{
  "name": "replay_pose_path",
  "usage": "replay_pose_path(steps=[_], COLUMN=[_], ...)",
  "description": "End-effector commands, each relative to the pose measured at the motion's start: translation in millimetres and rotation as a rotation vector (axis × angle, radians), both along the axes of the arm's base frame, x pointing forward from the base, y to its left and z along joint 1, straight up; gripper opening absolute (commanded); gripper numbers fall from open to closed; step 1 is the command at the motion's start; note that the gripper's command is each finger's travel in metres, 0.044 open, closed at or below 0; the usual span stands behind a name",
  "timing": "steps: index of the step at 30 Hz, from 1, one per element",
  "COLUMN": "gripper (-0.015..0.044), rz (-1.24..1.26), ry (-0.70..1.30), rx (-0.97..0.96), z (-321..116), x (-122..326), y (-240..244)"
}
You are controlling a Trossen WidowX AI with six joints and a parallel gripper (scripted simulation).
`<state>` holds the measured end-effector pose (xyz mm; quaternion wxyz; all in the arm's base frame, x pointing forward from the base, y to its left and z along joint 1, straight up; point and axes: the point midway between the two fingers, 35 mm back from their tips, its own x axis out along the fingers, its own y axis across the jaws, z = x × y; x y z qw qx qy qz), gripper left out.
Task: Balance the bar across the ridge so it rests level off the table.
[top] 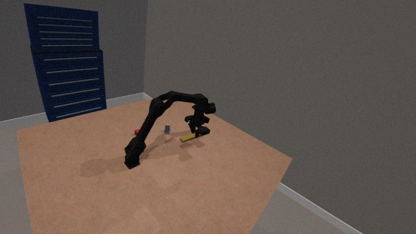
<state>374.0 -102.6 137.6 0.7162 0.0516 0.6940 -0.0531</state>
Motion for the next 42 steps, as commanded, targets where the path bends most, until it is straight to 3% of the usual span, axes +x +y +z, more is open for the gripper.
replay_pose_path(steps=[1, 9, 42], gripper=[0.0000, 0.0000, 0.0000], rz=[0.004, 0.027, 0.506], ry=[-0.004, -0.004, -0.005], rx=[-0.005, -0.006, -0.010], z=[14.0, 22.9, 23.7], x=[-1.6, -1.9, 12.0], y=[-0.2, 6.0, 134.5])
